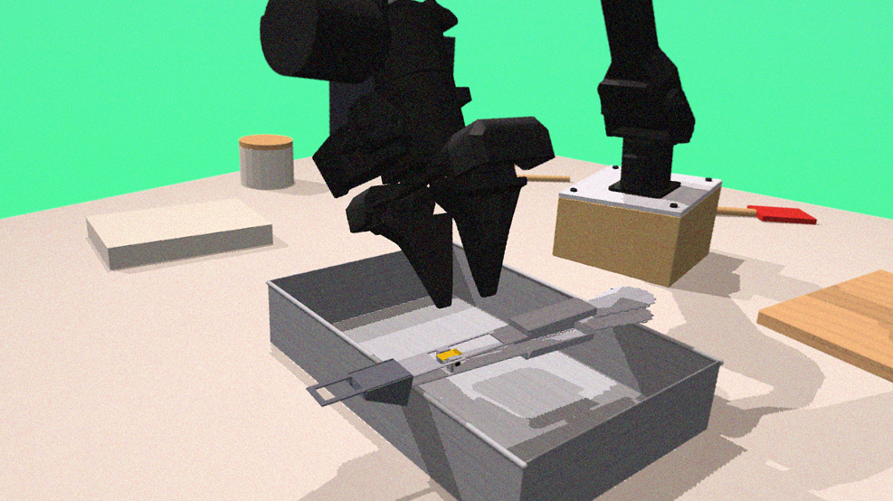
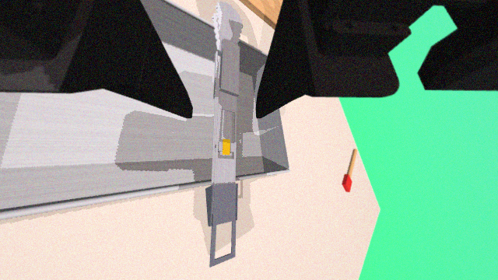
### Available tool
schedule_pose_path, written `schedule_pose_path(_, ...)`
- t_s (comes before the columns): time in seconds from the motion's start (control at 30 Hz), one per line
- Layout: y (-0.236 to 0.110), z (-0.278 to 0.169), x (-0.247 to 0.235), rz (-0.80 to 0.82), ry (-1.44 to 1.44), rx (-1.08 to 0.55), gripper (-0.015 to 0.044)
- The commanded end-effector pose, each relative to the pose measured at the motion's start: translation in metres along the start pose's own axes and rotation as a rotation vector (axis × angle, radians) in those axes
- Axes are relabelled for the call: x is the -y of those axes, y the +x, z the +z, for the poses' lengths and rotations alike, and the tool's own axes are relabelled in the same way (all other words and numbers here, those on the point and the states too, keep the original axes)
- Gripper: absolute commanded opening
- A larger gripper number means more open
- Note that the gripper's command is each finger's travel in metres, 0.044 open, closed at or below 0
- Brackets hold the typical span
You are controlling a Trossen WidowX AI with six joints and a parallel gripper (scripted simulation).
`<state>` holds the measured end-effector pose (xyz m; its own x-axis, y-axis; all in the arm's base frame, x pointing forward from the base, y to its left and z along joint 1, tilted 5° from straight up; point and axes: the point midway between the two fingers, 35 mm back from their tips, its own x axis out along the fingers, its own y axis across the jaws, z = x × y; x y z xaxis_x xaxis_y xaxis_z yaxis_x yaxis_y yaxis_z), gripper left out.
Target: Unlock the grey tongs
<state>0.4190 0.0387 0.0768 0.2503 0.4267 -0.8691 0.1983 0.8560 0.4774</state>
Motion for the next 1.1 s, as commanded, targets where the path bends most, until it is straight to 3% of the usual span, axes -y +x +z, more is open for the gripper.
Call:
schedule_pose_path(0.0, 0.009, -0.002, 0.001, 0.001, 0.008, -0.009, 0.026)
schedule_pose_path(1.07, 0.062, -0.003, 0.001, 0.003, 0.008, -0.009, 0.026)
